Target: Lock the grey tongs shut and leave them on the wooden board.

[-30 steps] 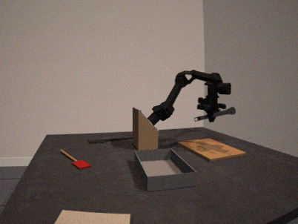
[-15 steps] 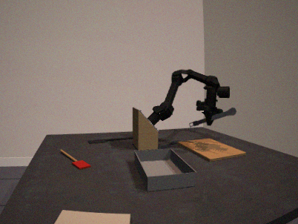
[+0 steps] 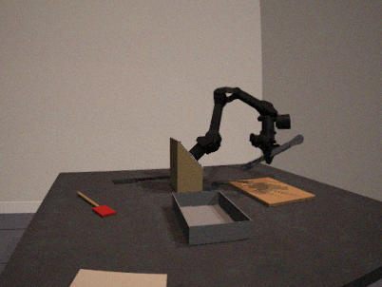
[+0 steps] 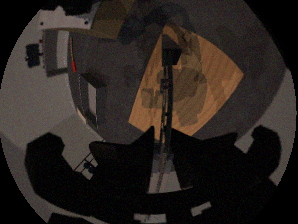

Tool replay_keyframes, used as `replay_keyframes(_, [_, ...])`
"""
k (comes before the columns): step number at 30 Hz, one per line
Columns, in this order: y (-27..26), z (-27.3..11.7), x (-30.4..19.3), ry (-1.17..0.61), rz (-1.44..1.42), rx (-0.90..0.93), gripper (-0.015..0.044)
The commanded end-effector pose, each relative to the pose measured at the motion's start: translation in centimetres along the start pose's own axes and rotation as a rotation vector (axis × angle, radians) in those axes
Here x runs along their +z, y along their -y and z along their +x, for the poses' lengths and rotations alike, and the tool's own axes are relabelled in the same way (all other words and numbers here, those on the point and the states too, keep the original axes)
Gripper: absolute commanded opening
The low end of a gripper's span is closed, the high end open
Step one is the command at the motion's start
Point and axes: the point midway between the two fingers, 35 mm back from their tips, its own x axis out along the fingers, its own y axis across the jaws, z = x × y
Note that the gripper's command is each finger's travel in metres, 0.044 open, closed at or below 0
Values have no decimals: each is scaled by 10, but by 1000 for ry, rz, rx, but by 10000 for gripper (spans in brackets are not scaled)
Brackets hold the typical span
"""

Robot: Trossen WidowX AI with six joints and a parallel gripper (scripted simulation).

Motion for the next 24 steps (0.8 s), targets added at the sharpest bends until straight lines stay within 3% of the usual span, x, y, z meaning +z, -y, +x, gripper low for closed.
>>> replay_keyframes(1, [0,0,-3,-85,-16,32,-150])
replay_keyframes(24, [17,-18,-15,-529,69,31,-150])
